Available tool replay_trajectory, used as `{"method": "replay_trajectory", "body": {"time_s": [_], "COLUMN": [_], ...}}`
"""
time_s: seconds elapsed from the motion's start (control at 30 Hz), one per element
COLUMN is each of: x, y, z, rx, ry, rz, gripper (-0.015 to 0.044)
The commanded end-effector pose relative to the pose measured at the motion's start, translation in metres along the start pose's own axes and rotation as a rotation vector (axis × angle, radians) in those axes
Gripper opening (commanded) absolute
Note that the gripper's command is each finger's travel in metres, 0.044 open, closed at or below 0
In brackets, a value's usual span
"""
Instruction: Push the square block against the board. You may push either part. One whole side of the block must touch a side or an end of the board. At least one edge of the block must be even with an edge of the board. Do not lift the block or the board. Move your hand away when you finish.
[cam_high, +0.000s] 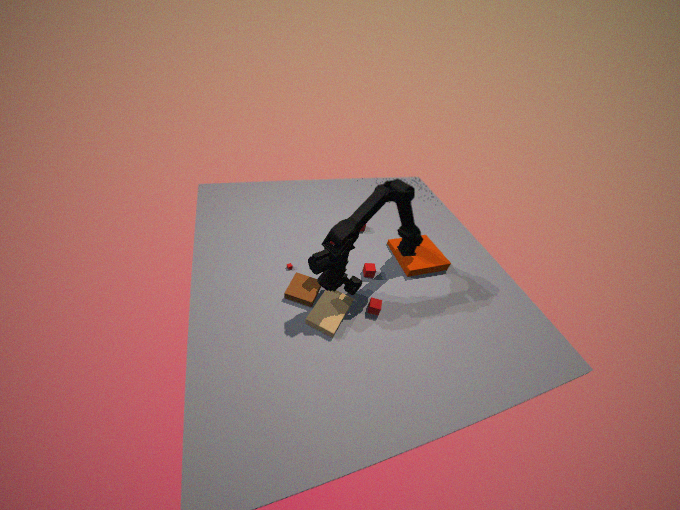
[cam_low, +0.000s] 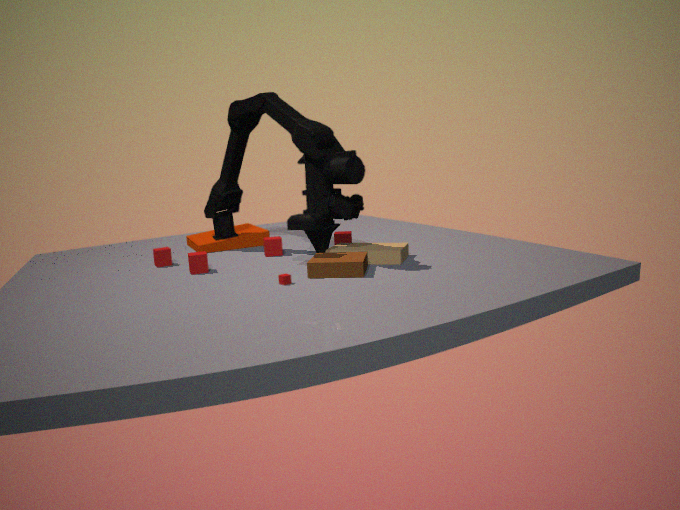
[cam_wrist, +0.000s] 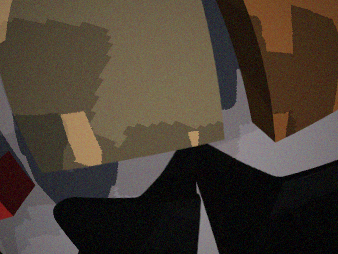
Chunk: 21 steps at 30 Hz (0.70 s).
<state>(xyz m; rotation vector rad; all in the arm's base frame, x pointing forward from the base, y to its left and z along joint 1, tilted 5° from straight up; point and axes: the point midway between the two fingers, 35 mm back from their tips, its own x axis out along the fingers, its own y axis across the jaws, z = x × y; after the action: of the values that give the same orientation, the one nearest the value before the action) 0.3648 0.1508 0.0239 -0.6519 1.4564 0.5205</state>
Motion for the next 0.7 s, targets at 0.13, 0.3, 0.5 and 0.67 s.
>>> {"method": "replay_trajectory", "body": {"time_s": [0.13,0.3,0.5,0.67], "x": [0.0,-0.001,-0.001,-0.001], "y": [0.0,0.0,0.001,0.0], "z": [0.008,0.012,0.016,0.011], "rx": [0.005,0.005,0.005,0.005], "ry": [-0.007,-0.007,-0.007,-0.007], "rz": [0.0,0.0,0.0,0.0], "gripper": [0.0,0.0,0.0,0.0]}}
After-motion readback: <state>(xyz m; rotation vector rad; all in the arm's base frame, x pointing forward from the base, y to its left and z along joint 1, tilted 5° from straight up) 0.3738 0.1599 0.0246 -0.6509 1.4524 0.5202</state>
